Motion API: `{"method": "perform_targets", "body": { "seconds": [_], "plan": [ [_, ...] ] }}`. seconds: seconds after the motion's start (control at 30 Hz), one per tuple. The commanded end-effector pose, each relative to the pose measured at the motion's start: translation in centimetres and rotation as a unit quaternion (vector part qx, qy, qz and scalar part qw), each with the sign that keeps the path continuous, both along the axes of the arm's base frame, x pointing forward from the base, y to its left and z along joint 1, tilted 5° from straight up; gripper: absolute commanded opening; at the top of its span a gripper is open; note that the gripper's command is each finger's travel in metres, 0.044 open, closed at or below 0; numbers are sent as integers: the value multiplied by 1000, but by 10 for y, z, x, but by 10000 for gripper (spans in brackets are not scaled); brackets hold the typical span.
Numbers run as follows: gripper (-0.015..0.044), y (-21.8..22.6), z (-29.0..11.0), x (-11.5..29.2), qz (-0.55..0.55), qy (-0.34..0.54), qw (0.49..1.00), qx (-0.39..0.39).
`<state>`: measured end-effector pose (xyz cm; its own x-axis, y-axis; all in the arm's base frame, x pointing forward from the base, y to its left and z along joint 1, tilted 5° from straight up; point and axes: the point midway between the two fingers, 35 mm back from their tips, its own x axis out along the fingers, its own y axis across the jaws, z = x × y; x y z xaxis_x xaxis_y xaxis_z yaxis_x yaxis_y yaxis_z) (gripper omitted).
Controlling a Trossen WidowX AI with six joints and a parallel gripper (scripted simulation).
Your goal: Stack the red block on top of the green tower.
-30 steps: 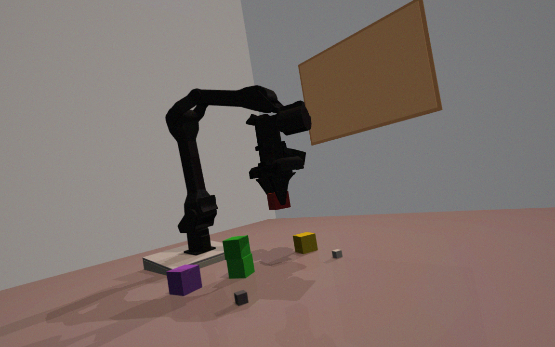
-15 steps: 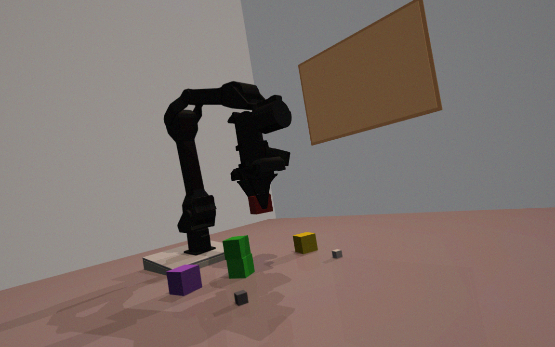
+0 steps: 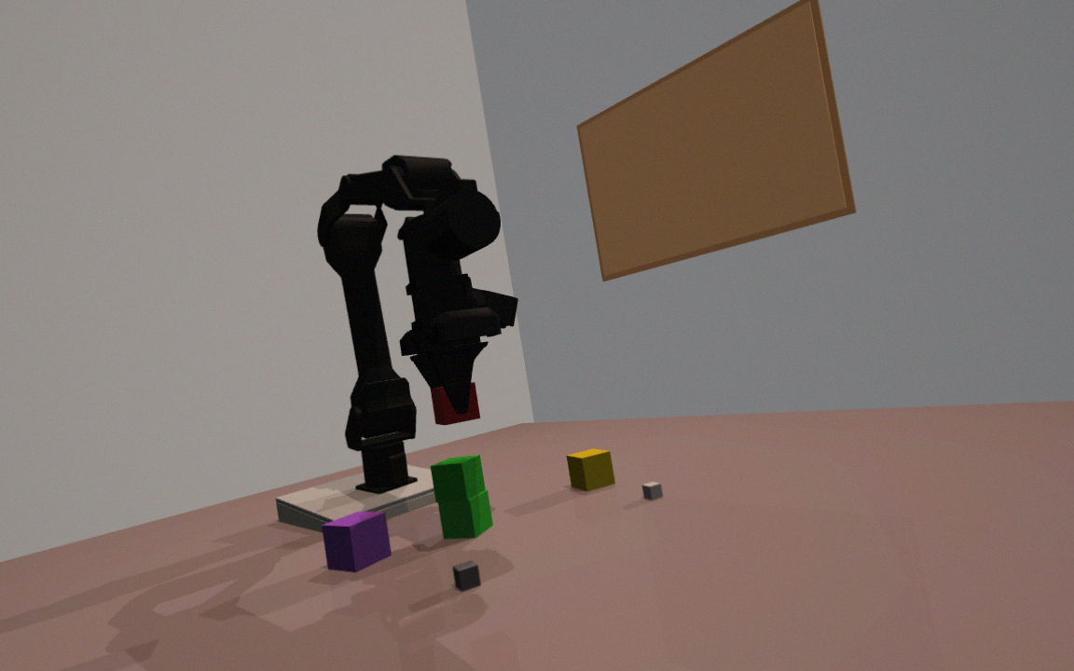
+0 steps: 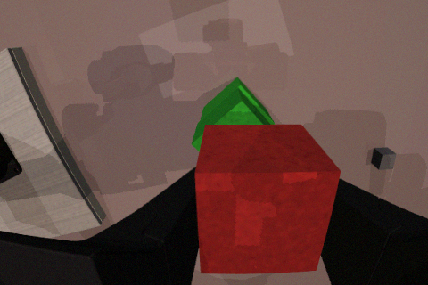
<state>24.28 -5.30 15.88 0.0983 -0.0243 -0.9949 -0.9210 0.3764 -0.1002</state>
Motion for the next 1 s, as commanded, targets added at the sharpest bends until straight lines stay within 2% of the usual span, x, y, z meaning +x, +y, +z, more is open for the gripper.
{"method": "perform_targets", "body": {
  "seconds": [0.0,0.57,0.97],
  "plan": [
    [0,-8,-1,-6,3,1,1000,2],
    [0,-9,-40,-2,3,1,1000,2],
    [0,-9,-41,-2,3,1,1000,2]
  ]
}}
